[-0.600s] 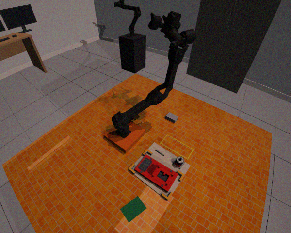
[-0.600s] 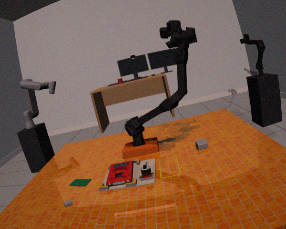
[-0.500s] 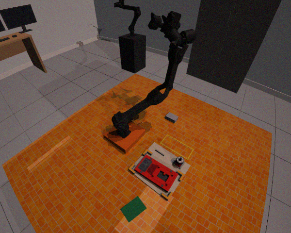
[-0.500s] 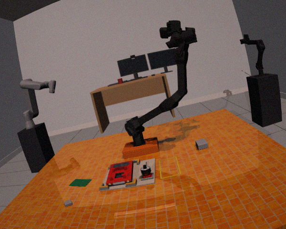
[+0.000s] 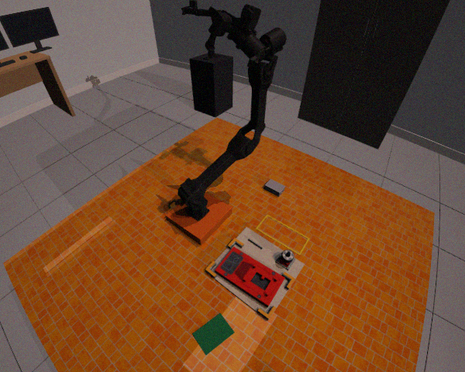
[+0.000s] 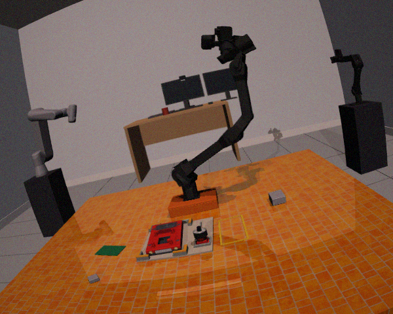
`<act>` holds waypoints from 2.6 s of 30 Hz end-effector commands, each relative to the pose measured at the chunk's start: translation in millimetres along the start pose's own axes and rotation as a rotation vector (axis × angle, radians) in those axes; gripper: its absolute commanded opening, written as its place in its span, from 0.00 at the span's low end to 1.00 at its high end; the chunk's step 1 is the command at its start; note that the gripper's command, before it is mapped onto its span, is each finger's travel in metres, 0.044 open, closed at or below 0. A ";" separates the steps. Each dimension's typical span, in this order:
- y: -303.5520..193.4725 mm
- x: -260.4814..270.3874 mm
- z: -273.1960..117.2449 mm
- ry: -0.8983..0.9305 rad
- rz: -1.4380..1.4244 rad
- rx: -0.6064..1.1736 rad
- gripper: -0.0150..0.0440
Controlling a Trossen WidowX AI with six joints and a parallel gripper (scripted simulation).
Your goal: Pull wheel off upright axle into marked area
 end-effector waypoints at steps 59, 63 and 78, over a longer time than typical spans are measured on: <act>-66.6 425.1 -56.9 1.399 0.526 0.563 0.76; -65.7 440.8 -82.5 1.476 0.553 0.638 0.76; -61.4 473.9 -205.6 1.785 0.533 0.968 0.76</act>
Point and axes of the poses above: the point midway between the two fingers, 35 mm back from their tips, its own z axis out along the fingers, its own x axis across the jaws, y = z × x, the point moved 4 cm from there along -z, back along the fingers, and after that the axes turned 1 degree about -z, right-handed, at the moved point
